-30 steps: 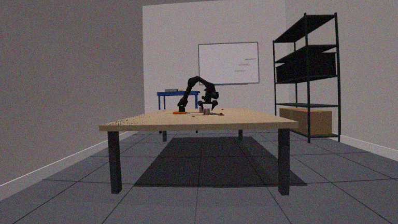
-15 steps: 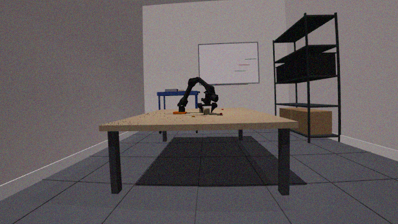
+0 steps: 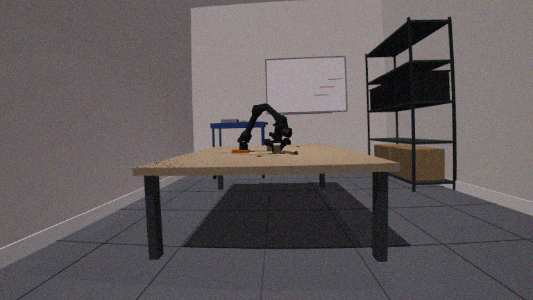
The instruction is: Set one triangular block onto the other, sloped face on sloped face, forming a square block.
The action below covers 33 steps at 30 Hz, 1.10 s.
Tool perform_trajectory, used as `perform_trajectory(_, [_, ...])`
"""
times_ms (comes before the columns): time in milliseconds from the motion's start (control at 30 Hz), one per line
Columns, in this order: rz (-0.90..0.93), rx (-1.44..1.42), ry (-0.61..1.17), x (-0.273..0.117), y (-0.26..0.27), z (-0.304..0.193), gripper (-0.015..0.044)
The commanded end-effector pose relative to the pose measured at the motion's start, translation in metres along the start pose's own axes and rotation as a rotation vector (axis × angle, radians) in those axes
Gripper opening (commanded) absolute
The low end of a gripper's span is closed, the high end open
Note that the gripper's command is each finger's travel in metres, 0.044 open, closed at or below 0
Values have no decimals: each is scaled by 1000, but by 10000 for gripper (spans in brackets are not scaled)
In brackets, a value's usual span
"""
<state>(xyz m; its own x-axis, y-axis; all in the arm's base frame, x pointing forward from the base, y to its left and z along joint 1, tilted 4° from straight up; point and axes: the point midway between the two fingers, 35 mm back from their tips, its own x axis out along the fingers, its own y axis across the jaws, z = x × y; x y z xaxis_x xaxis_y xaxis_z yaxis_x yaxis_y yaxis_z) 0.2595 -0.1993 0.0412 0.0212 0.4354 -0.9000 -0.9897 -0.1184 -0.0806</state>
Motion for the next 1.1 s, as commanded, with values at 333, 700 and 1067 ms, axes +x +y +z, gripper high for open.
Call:
perform_trajectory(333, [0, 0, 0, -3, 0, 1, 12])
perform_trajectory(700, [1, 1, 204, -5, 0, 13, 0])
perform_trajectory(1067, [-1, 1, 486, -7, 0, 32, 0])
